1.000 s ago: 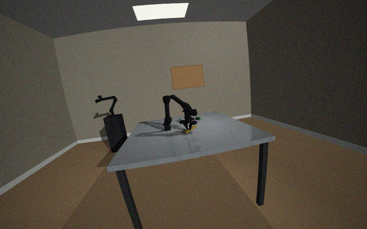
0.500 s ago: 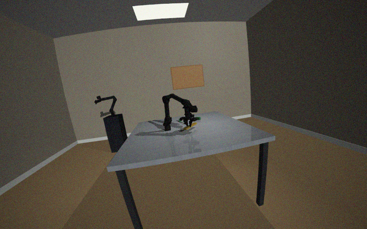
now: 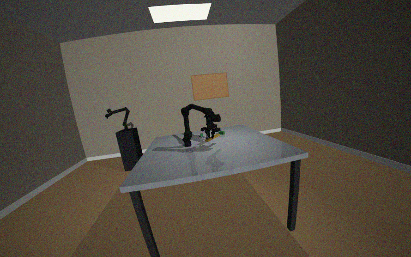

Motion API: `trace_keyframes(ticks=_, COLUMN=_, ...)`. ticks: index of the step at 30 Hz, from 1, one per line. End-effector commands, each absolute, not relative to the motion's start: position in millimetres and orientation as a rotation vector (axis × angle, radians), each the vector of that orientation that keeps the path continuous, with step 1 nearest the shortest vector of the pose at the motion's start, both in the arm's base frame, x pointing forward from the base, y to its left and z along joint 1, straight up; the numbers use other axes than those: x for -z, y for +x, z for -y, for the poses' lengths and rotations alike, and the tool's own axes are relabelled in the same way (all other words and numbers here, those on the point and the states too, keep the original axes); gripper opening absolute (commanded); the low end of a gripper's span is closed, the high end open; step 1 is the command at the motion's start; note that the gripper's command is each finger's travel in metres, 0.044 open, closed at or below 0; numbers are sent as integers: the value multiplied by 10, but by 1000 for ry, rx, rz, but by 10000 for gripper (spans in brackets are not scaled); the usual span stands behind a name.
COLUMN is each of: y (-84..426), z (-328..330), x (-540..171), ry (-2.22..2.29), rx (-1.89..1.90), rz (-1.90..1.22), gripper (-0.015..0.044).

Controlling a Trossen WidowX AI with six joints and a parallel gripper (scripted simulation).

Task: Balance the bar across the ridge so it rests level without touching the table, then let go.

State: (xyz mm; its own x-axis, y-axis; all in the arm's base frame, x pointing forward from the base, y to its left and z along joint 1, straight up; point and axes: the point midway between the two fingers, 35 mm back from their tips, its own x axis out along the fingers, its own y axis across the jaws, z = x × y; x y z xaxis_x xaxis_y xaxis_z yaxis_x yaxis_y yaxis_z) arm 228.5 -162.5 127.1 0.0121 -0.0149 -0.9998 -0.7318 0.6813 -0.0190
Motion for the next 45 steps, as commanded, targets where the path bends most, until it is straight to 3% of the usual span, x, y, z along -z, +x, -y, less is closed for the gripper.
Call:
trace_keyframes(ticks=1, y=2281, z=1614, x=-1398, ry=-661, rx=-619, rz=-1459, gripper=0)
trace_keyframes(ticks=13, y=2276, z=1535, x=-1615, ry=-674, rx=-634, rz=-1454, gripper=0)
trace_keyframes(ticks=45, y=2649, z=326, x=-1625, ry=-991, rx=-959, rz=-1319, gripper=0)
